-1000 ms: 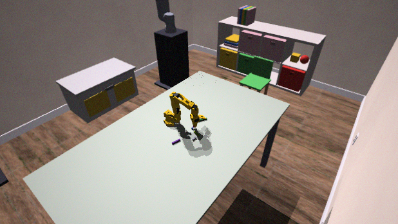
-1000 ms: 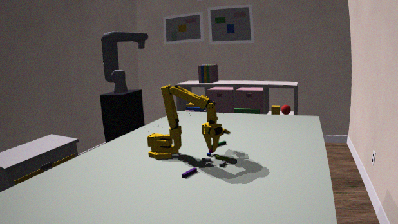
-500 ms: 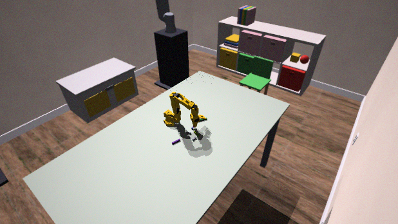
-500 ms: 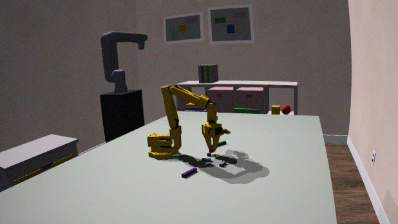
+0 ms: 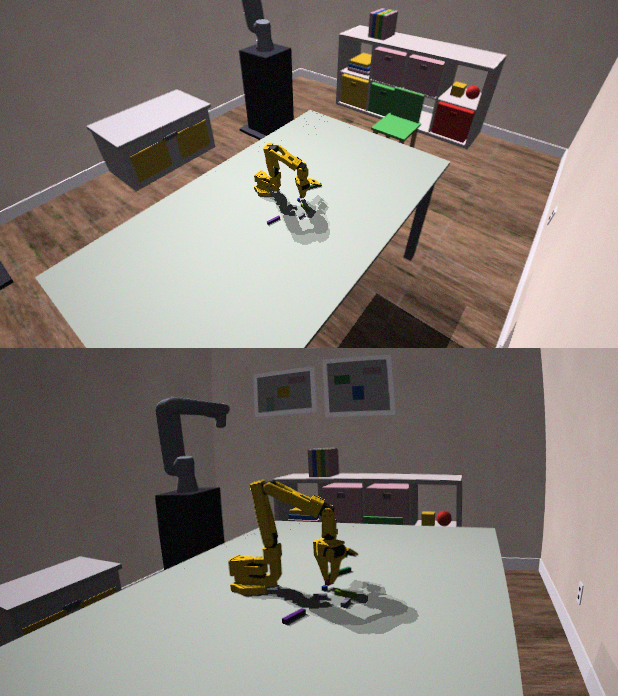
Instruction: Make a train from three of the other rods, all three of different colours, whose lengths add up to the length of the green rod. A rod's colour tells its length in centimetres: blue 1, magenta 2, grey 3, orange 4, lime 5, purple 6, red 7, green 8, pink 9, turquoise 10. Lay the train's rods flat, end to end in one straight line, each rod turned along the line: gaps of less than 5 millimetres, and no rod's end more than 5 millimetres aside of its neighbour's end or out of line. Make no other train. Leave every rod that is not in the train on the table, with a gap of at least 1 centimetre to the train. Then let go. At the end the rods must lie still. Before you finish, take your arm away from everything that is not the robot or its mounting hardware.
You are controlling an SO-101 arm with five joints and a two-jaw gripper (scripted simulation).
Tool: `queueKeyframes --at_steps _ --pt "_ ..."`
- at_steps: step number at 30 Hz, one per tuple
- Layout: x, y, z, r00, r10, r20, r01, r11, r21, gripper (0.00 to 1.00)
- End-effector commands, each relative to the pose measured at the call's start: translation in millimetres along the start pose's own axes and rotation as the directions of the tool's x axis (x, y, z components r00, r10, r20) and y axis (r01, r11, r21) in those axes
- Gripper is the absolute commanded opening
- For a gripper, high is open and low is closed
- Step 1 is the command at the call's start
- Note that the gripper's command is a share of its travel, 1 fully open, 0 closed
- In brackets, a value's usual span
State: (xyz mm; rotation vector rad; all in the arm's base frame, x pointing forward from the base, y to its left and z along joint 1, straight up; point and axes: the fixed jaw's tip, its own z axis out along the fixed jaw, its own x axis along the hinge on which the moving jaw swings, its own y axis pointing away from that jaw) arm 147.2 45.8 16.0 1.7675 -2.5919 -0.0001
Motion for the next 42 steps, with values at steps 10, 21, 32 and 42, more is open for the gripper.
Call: queueKeyframes --at_steps 10,21,32,42 --pt "-4.5 -5.2 -1.4 1.000 0.001 0.027 -0.002 0.999 0.033 0.00" --pt "-4.5 -5.3 2.1 1.000 0.001 0.027 -0.002 0.999 0.033 0.00" --pt "-4.1 -5.0 2.8 1.000 0.002 0.026 -0.003 0.999 0.032 0.00" --pt "-4.1 -5.0 2.8 1.000 0.002 0.026 -0.003 0.999 0.032 0.00"
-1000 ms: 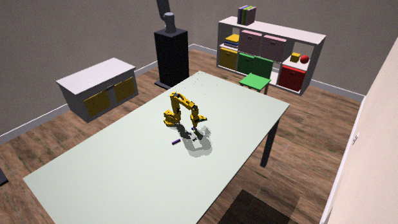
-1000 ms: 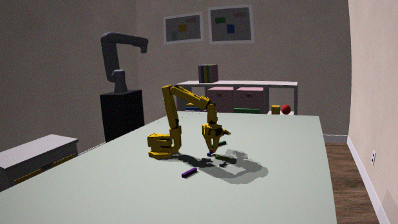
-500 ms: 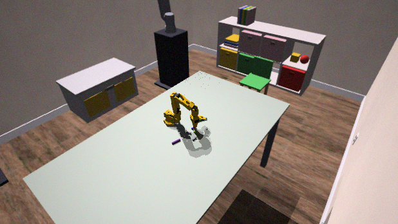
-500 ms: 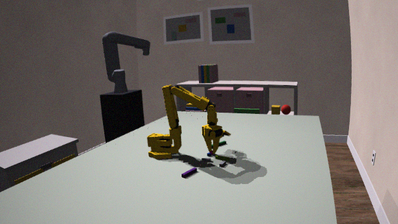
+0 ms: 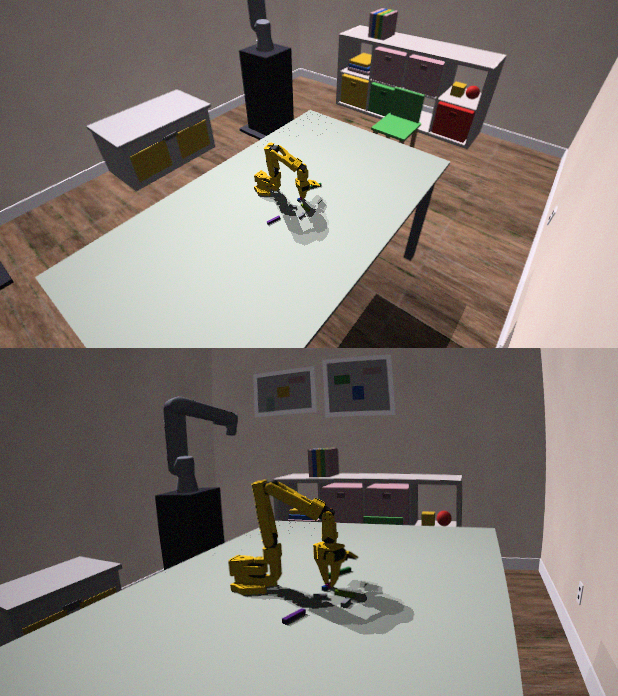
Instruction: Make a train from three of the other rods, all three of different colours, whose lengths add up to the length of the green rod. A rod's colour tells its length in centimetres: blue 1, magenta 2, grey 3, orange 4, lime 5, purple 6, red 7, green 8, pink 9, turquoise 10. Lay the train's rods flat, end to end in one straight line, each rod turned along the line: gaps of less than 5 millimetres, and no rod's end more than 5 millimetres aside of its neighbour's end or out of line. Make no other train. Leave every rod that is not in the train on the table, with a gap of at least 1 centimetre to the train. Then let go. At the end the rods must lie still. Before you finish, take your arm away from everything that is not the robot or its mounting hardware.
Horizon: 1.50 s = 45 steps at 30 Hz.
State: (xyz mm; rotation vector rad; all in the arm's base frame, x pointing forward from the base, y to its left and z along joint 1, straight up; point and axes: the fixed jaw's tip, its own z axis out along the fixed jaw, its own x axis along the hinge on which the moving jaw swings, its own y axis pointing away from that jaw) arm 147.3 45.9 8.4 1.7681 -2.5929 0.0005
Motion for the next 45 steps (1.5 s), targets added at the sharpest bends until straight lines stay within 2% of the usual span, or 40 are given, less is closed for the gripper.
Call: queueKeyframes --at_steps 1,13,25,45 --pt "-4.0 -4.8 -4.7 1.000 0.002 0.026 -0.003 0.999 0.031 0.00" --pt "-4.0 -4.8 -4.7 1.000 0.002 0.026 -0.003 0.999 0.031 0.05" --pt "-4.0 -4.8 -4.7 1.000 0.002 0.026 -0.003 0.999 0.031 0.07" --pt "-4.0 -4.8 -4.7 1.000 0.002 0.026 -0.003 0.999 0.031 0.17"
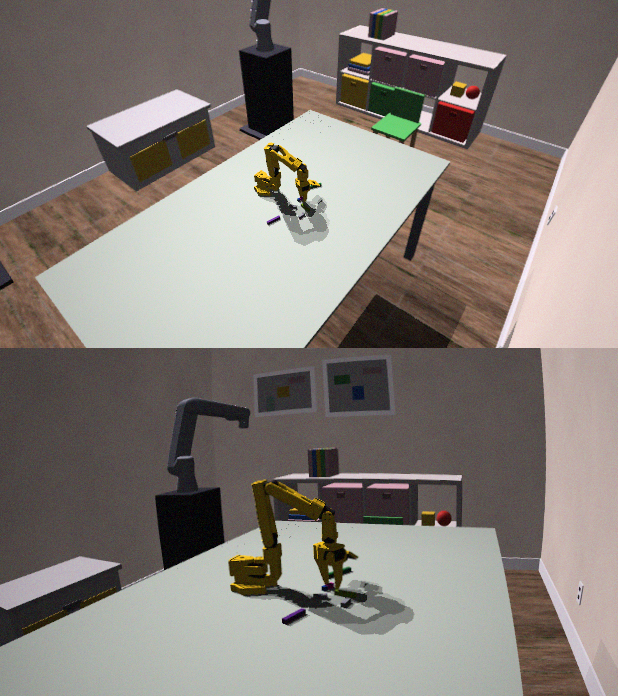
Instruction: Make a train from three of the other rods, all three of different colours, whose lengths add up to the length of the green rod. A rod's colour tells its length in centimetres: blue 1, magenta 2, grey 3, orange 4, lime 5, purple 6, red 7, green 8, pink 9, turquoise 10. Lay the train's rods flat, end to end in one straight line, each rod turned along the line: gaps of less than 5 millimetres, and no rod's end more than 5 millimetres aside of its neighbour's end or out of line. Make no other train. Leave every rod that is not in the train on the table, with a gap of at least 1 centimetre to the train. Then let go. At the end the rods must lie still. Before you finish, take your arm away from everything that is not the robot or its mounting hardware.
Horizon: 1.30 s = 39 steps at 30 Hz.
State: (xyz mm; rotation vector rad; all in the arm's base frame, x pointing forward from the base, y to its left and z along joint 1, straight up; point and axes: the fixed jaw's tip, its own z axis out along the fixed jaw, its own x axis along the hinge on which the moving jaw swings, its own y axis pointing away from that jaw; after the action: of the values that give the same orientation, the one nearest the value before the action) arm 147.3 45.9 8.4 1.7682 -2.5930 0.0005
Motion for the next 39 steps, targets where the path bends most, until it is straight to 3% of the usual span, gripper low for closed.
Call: queueKeyframes --at_steps 1,13,23,31,39 --pt "-4.0 -4.8 -4.7 1.000 0.002 0.026 -0.003 0.999 0.031 0.17" --pt "-4.3 -5.1 -7.5 1.000 0.002 0.026 -0.003 0.999 0.031 0.17" --pt "-4.9 -6.1 -26.3 1.000 0.002 0.026 -0.003 0.999 0.031 0.17" --pt "-3.6 -4.4 -48.7 1.000 0.002 0.026 -0.003 0.999 0.031 0.17" --pt "-2.9 -3.4 -54.9 1.000 0.002 0.026 -0.003 0.999 0.031 0.17"
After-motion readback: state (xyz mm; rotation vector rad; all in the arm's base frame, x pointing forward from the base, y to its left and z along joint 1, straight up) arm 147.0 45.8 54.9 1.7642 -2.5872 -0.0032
